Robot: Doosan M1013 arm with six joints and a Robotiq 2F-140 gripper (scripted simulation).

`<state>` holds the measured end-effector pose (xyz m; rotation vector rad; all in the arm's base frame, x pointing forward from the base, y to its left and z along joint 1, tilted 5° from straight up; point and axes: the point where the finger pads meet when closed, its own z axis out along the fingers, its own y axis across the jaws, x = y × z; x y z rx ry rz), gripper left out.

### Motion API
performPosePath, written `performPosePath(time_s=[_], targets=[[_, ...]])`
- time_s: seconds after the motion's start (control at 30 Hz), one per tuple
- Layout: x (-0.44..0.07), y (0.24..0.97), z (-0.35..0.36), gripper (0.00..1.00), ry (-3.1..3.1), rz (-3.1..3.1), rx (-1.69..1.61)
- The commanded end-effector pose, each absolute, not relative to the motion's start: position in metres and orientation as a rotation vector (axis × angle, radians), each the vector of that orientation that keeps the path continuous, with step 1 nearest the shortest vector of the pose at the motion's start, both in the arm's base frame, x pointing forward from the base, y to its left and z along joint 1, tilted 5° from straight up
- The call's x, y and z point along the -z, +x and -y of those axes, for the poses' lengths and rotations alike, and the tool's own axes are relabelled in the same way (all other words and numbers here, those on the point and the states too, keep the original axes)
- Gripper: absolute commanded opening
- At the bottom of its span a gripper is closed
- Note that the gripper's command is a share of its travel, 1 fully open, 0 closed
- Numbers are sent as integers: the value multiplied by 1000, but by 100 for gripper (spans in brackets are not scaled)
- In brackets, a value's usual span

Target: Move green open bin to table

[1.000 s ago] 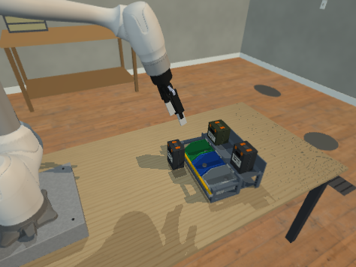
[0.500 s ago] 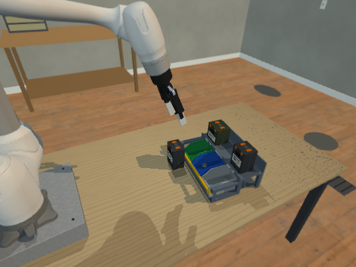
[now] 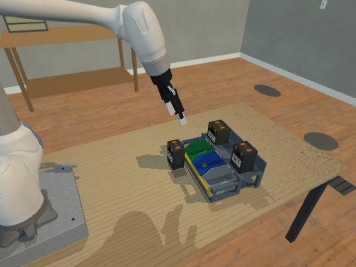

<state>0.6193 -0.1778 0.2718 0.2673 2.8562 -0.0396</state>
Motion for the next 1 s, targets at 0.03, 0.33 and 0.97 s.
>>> performPosePath(time_s=[0.03, 0.33, 0.97], targets=[[-272, 619, 178, 57, 121, -2884, 28], [-272, 619, 178, 57, -103, -2912, 11], [-272, 619, 178, 57, -482, -2924, -17]])
